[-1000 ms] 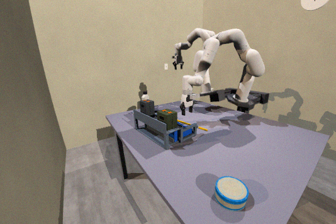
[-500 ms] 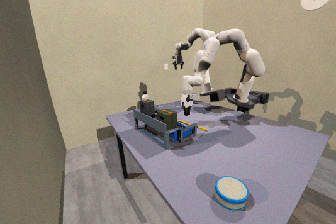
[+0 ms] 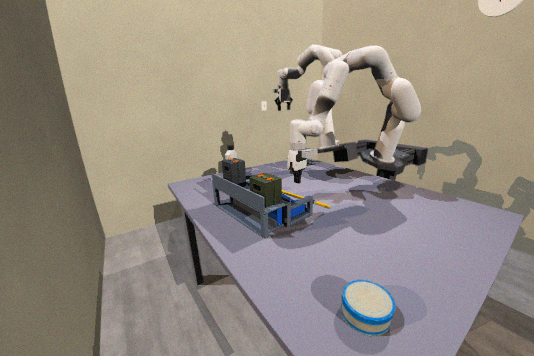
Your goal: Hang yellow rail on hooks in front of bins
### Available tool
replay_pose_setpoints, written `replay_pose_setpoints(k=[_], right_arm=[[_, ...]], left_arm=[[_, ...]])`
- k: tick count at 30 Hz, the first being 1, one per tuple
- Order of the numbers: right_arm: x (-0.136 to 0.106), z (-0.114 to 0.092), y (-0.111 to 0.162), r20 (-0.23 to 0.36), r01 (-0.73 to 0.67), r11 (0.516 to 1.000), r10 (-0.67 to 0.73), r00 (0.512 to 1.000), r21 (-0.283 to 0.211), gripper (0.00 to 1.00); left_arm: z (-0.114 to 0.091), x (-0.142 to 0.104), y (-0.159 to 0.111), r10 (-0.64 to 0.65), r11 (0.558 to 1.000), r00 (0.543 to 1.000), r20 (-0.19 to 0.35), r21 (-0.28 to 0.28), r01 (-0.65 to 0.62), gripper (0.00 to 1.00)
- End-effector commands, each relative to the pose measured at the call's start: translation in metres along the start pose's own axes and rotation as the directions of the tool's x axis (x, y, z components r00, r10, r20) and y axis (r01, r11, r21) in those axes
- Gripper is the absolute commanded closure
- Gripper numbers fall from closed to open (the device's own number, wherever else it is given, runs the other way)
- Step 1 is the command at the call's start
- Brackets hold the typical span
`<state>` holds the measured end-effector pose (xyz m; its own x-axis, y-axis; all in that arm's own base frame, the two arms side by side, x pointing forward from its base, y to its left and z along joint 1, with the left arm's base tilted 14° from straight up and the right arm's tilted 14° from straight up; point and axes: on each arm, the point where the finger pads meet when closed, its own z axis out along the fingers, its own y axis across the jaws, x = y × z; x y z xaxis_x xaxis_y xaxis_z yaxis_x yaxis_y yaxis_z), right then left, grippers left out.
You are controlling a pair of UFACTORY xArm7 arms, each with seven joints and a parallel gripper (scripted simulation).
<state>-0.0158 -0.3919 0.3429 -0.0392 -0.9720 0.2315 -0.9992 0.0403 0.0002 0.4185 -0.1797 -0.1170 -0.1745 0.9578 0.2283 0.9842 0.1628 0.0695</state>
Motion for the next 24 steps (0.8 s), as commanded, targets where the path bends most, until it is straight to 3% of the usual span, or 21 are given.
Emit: replay_pose_setpoints(k=[1, 10, 18, 24], right_arm=[[0.001, -0.002, 0.0, -0.004, 0.0, 1.0, 0.0, 1.0, 0.0, 0.0], [0.001, -0.002, 0.0, -0.004, 0.0, 1.0, 0.0, 1.0, 0.0, 0.0], [0.001, -0.002, 0.0, -0.004, 0.0, 1.0, 0.0, 1.0, 0.0, 0.0], [0.001, -0.002, 0.0, -0.004, 0.0, 1.0, 0.0, 1.0, 0.0, 0.0]], left_arm=[[-0.002, -0.002, 0.001, 0.0, 1.0, 1.0, 0.003, -0.003, 0.0, 1.0], [-0.001, -0.002, 0.001, 0.0, 1.0, 1.0, 0.003, -0.003, 0.0, 1.0], [0.018, -0.001, 0.001, 0.0, 1.0, 1.0, 0.004, -0.003, 0.0, 1.0], [0.019, -0.001, 0.001, 0.0, 1.0, 1.0, 0.004, -0.003, 0.0, 1.0]])
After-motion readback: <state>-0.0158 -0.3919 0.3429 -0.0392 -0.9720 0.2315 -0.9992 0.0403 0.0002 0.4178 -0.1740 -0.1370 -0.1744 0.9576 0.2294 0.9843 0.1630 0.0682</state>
